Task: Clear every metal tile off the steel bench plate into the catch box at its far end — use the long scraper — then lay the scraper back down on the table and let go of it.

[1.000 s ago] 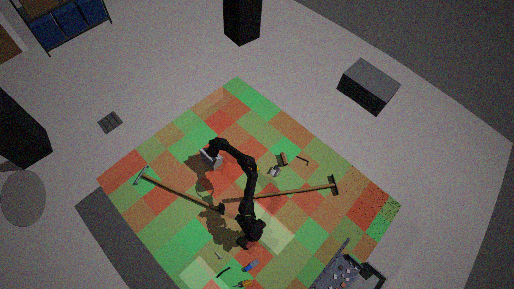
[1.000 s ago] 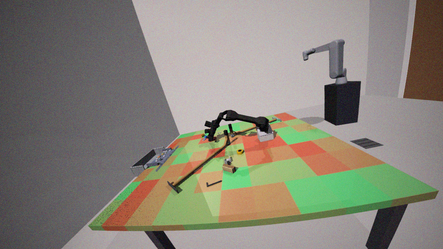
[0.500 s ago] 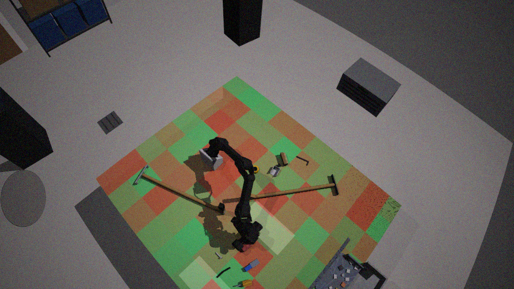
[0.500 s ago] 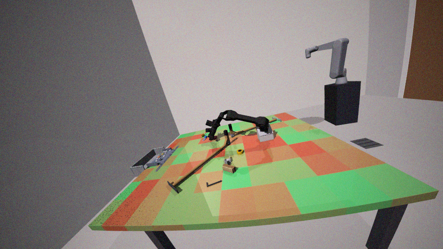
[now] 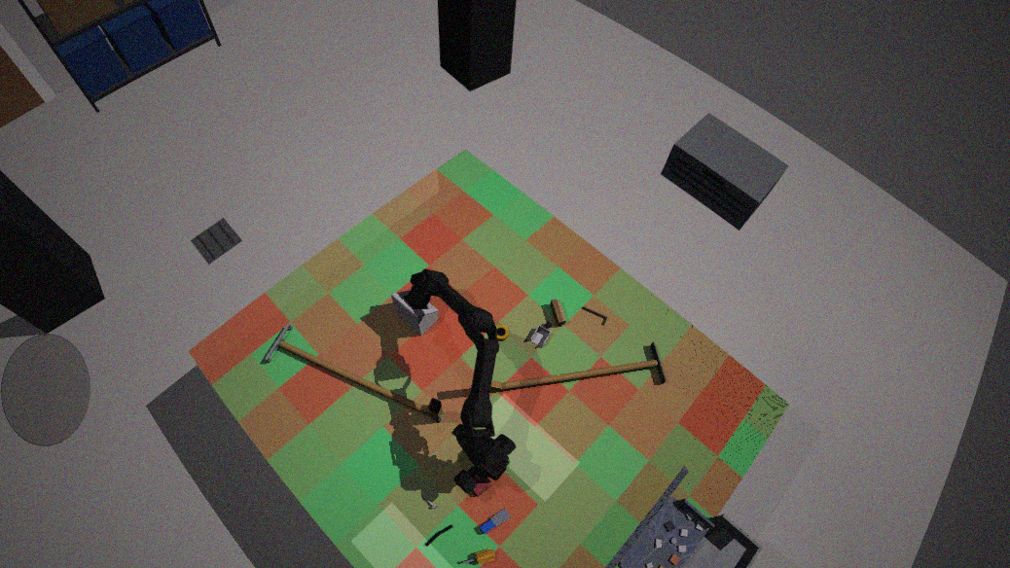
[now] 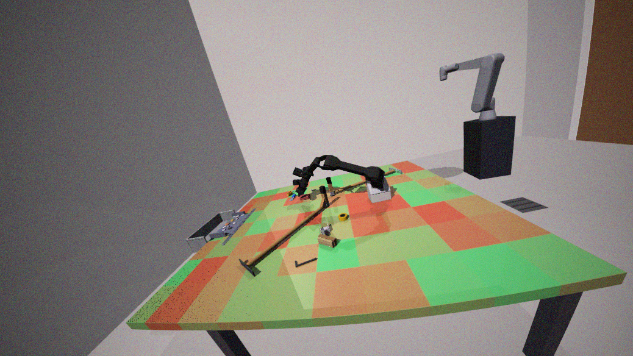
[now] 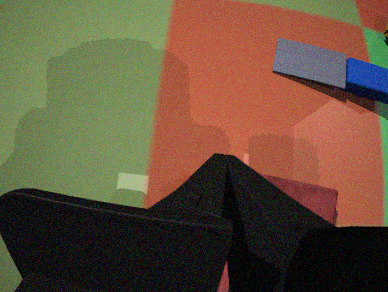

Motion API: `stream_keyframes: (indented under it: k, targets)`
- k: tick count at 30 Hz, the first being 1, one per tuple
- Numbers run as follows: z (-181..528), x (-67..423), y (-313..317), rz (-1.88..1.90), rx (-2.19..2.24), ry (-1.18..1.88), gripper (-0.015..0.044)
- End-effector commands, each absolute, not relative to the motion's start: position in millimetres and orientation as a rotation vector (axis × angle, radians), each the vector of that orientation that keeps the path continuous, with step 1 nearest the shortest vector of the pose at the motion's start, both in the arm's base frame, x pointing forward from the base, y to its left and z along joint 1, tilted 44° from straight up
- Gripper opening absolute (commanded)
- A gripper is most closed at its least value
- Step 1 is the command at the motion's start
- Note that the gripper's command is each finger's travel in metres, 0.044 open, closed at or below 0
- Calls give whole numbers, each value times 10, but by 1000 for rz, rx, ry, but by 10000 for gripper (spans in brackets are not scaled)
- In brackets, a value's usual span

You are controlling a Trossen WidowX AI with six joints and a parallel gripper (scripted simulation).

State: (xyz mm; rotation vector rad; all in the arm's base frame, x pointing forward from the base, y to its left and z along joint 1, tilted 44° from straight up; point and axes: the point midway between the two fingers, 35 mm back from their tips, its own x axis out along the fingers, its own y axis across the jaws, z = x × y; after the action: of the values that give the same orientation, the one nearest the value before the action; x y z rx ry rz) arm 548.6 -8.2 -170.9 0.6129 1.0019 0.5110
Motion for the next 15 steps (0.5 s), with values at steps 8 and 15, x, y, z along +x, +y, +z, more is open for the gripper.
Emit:
stream_keyframes:
  k: [8, 15]
  targets:
    - [-1369, 5567, -375, 516, 606, 995, 0]
    - [-1179, 5582, -540, 516, 607, 994, 0]
